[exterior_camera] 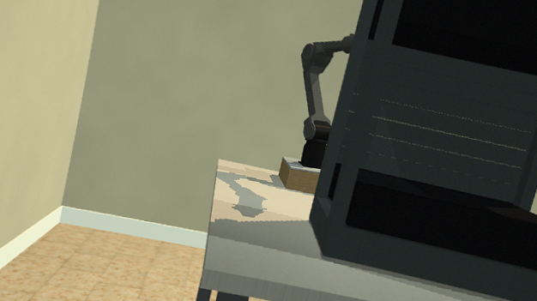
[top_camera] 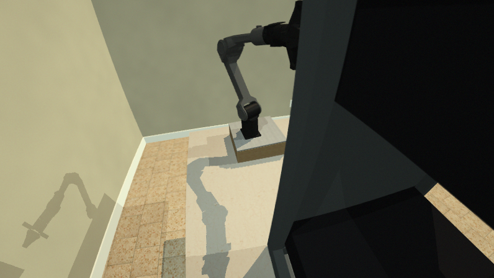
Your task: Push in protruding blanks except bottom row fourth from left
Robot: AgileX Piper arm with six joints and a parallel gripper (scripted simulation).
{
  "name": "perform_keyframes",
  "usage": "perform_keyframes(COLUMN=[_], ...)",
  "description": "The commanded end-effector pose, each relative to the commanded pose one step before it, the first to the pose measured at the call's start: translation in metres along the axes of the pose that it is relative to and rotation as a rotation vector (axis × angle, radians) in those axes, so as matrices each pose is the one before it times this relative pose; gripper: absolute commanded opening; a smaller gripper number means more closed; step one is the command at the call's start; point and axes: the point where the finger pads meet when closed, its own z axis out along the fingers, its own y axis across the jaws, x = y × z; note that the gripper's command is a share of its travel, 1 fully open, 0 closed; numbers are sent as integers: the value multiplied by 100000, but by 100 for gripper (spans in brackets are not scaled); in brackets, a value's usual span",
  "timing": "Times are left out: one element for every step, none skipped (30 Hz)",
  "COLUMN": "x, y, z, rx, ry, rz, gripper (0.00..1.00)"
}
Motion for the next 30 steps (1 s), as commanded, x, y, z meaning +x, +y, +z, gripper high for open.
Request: perform_keyframes(x=[-755,-170,-96,-39,-6,0,0,0,-1,-5,-10,-14,-18,-19,-18,-16,-15,-10,-6,-3,-1,0,0,0,0,0,0,0,0,0], y=[-267,-44,-24,-9,-1,1,0,0,5,9,17,24,27,30,30,28,22,17,11,4,1,0,0,0,0,0,0,0,0,0], z=[28,-1,-1,-1,0,18,0,0,113,261,503,700,831,897,890,814,679,500,306,133,22,0,0,0,0,0,0,0,0,0], rx=[257,41,20,7,1,-4,0,0,-23,-49,-15,-1,1,0,-1,0,1,0,-1,0,0,0,0,0,0,0,0,0,0,0], ry=[587,-25,-15,-6,-1,4,0,0,25,59,19,0,0,0,0,0,0,0,0,0,0,0,0,0,0,0,0,0,0,0], rz=[1399,422,240,97,15,-90,0,0,-553,-1277,-411,0,0,0,0,0,0,0,0,0,0,0,0,0,0,0,0,0,0,0], gripper=[0,0,0,0,0,0,0,0,0,0,0,0,0,0,0,0,0,0,0,0,0,0,0,0,0,0,0,0,0,0])
